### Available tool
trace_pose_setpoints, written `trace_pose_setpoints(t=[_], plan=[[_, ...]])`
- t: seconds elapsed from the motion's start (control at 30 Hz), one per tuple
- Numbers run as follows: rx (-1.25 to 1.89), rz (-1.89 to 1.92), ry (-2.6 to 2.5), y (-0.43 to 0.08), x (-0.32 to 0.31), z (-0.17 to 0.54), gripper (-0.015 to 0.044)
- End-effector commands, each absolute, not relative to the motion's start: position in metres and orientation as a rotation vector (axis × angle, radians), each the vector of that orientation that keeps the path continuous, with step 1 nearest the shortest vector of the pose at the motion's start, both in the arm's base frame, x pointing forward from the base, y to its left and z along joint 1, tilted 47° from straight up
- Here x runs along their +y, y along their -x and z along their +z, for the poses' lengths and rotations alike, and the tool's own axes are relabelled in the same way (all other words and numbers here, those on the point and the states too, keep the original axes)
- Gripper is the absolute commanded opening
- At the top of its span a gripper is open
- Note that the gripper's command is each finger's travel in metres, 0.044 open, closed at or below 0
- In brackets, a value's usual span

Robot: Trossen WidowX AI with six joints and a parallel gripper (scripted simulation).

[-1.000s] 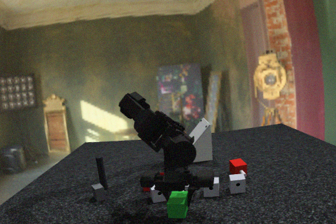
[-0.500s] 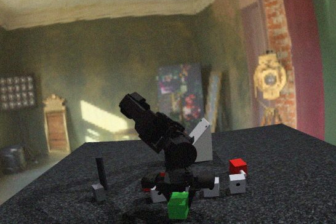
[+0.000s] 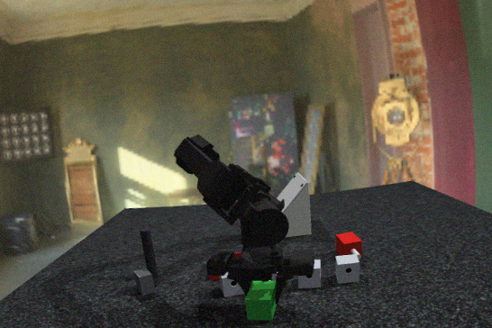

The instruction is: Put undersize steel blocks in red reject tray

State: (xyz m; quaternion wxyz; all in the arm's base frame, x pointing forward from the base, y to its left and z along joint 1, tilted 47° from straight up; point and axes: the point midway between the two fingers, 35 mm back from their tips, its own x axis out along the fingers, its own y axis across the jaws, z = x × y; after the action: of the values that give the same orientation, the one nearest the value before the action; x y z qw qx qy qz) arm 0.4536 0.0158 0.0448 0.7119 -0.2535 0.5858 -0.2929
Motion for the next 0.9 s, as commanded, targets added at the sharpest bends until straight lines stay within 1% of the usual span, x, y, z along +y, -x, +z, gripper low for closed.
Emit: trace_pose_setpoints(t=[0.0, 0.87], plan=[[1.282, -0.644, 0.562, -0.4574, 0.0203, 0.0515, 0.0000], [1.282, -0.644, 0.562, -0.4532, 0.0193, 0.0457, 0.0000]])
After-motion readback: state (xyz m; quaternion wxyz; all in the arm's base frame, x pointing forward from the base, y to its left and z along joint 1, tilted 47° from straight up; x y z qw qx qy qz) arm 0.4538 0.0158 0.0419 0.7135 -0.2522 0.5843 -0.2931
